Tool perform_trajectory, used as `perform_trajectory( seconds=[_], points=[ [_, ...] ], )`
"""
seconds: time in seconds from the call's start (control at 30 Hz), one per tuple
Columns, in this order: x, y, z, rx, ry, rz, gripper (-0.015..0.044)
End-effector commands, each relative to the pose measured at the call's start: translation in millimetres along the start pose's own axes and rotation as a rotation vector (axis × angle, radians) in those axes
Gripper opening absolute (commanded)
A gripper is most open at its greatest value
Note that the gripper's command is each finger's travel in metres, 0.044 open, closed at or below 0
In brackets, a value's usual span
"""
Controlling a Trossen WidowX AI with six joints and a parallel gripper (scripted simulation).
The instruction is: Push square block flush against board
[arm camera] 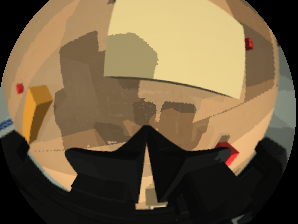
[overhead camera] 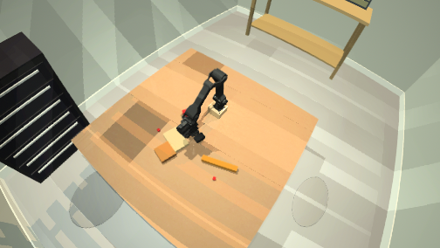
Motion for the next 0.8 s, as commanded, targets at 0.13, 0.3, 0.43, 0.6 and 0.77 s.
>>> perform_trajectory(
  seconds=[0.13, 0.3, 0.43, 0.6, 0.77],
  points=[
    [0.5, -1.8, 55.0, -0.014, -0.002, -0.002, 0.0],
    [0.3, -6.9, 51.4, -0.025, -0.006, 0.016, 0.0],
    [-8.9, -20.5, 53.4, -0.027, -0.003, 0.138, 0.0],
    [-22.4, -37.7, 55.5, -0.029, 0.002, 0.301, 0.0],
    [-37.5, -53.7, 57.6, -0.028, 0.008, 0.47, 0.0]
  ],
)
Point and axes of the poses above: the point midway between the two fingers, 35 mm back from their tips, its own z axis back along the fingers, its own x axis across the jaws, y = z × x, the point moved 1 cm from there along z, back along the fingers, and after that the axes turned 4 degrees about -z, right-handed, at the moved point
